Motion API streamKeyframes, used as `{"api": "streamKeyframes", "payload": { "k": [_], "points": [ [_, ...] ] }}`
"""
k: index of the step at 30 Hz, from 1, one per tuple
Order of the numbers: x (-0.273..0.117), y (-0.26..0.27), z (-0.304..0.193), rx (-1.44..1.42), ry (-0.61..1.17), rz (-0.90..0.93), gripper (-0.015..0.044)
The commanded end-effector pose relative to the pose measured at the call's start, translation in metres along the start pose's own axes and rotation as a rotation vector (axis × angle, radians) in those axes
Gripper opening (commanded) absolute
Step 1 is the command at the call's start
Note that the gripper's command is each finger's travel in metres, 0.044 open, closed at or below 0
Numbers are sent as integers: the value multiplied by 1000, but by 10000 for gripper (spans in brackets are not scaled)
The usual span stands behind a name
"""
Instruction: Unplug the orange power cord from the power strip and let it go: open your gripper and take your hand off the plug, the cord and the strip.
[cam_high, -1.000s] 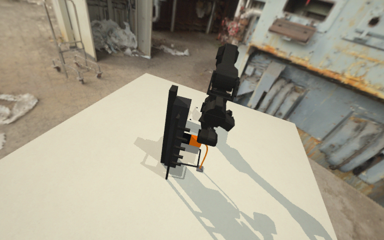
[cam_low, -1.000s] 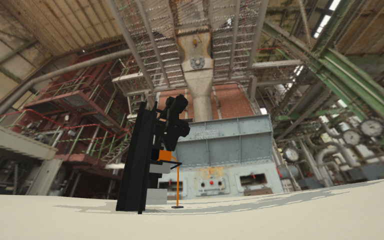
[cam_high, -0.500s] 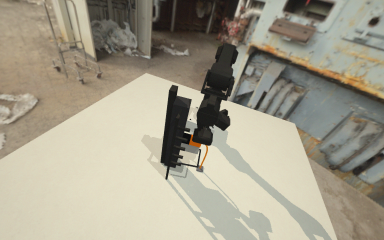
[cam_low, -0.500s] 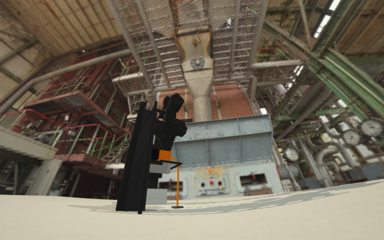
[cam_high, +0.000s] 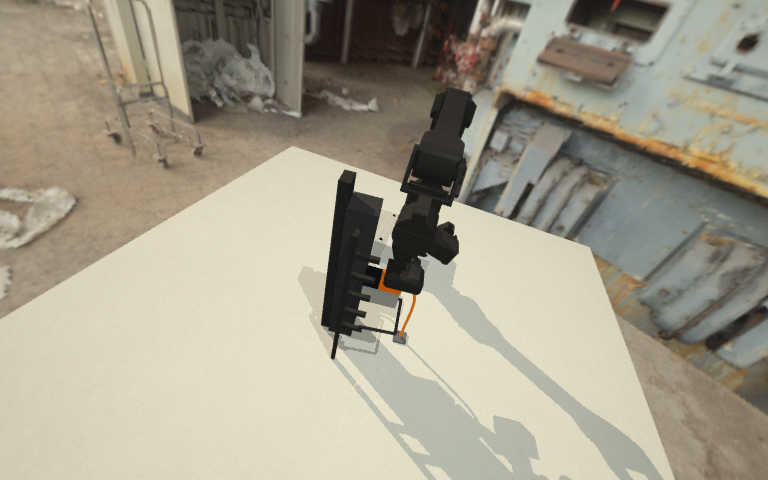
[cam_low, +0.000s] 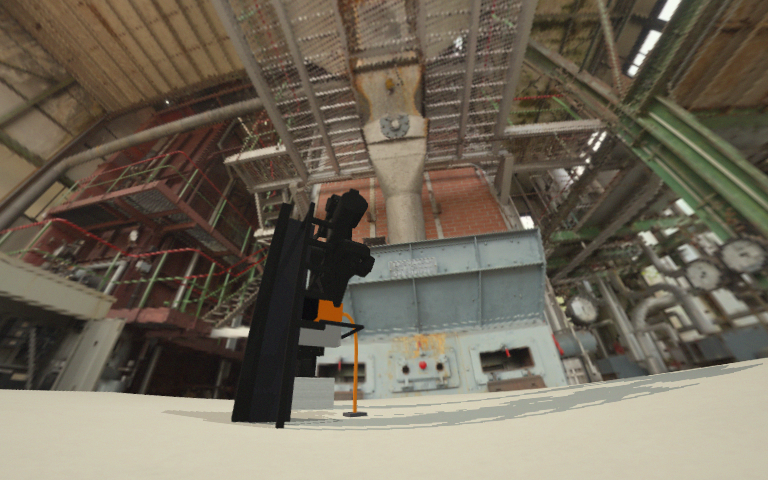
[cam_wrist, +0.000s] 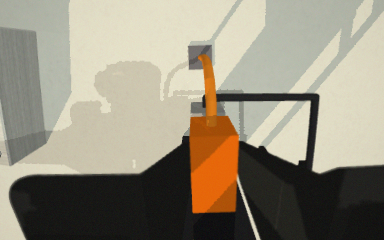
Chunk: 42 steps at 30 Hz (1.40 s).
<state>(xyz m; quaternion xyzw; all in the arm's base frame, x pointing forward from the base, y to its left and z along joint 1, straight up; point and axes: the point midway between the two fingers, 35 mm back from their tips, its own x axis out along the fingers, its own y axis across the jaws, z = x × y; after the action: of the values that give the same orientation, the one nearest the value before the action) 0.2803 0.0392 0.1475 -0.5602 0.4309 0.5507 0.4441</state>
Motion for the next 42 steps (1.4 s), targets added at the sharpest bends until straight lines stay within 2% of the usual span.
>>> {"api": "streamKeyframes", "payload": {
  "k": [1,4,41,42],
  "points": [
    [0,0,0,0,0,-1,15],
    [0,0,0,0,0,-1,0],
    [-1,0,58,-3,-3,0,0],
    [0,1,56,-4,-2,0,26]
  ]
}}
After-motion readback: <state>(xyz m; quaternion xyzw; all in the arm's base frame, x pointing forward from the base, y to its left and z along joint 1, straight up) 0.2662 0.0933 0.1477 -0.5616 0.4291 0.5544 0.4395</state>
